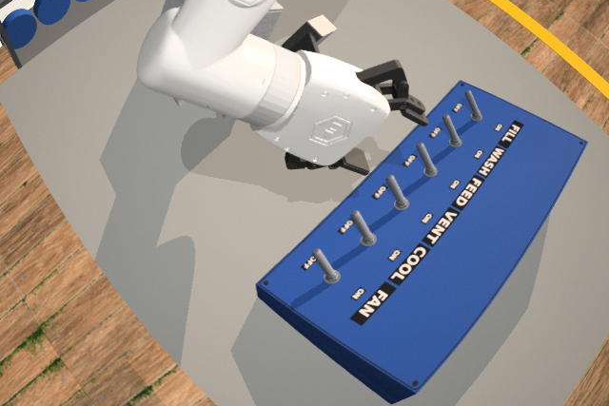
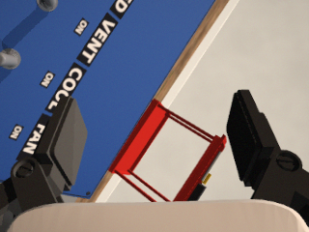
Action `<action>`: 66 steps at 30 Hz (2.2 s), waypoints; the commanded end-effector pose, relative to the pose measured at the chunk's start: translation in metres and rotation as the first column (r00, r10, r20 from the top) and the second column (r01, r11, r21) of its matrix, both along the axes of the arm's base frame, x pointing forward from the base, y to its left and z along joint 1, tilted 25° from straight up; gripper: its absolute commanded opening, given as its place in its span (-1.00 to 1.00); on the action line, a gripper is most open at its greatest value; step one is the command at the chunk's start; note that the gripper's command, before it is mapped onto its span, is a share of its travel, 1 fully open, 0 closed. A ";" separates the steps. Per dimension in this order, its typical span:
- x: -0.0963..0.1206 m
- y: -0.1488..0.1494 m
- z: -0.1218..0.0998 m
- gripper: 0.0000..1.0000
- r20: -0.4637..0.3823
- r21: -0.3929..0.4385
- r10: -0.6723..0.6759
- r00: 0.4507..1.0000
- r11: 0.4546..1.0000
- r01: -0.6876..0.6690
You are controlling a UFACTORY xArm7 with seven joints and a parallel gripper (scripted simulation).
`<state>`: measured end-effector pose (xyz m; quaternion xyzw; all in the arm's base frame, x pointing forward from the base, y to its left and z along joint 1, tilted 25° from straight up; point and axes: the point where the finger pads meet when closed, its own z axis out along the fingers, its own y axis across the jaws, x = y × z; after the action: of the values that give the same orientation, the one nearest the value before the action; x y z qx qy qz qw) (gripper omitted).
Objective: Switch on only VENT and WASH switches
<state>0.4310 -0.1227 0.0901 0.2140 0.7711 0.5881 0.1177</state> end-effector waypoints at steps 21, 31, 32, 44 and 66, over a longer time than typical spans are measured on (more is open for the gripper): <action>0.011 0.059 0.021 1.00 -0.031 -0.143 0.080 0.996 0.986 -0.083; 0.011 0.087 0.029 1.00 -0.040 -0.209 0.116 0.992 0.970 -0.122; 0.011 0.087 0.029 1.00 -0.040 -0.209 0.116 0.992 0.970 -0.122; 0.008 0.114 0.036 1.00 -0.047 -0.274 0.149 0.988 0.949 -0.156; -0.003 0.159 0.047 1.00 -0.052 -0.403 0.204 0.978 0.892 -0.207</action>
<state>0.4325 0.0162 0.1300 0.1240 0.8808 0.4482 0.0890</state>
